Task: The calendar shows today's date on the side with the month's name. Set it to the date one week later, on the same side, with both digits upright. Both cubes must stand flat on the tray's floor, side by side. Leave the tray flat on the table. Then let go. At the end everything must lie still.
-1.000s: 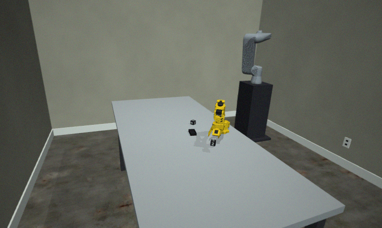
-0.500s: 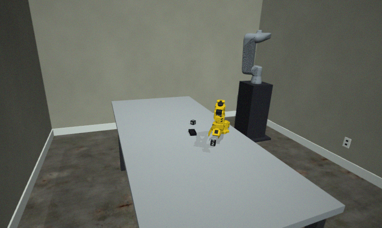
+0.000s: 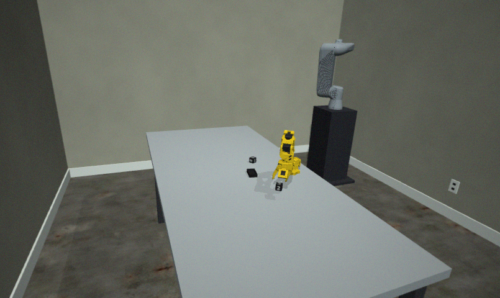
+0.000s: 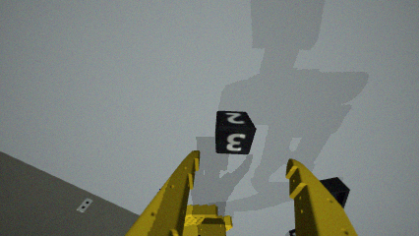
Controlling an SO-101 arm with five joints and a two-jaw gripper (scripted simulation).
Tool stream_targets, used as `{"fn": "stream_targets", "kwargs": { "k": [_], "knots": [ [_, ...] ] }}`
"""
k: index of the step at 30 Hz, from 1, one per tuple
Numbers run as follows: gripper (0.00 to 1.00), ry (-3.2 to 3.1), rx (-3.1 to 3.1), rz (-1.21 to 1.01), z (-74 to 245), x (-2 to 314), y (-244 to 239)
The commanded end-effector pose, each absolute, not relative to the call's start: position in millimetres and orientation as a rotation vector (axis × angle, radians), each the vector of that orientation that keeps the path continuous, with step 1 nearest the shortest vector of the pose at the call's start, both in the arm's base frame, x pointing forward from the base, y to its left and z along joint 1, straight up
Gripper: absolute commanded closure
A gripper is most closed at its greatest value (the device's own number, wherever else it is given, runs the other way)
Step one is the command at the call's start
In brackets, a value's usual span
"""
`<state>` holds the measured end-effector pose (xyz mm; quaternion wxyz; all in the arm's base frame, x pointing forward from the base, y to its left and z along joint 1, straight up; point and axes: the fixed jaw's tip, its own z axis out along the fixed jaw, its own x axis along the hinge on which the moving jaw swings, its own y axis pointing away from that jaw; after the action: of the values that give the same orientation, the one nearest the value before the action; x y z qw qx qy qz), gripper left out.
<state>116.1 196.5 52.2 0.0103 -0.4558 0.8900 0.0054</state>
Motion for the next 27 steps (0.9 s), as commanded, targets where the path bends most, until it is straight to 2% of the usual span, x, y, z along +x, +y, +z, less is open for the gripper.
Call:
{"fn": "stream_targets", "kwargs": {
  "k": [1,27],
  "knots": [
    [0.65,2.751,-1.409,0.046,53.1,117.1,200.9],
    [0.65,2.751,-1.409,0.046,24.5,117.3,201.1]
  ]
}}
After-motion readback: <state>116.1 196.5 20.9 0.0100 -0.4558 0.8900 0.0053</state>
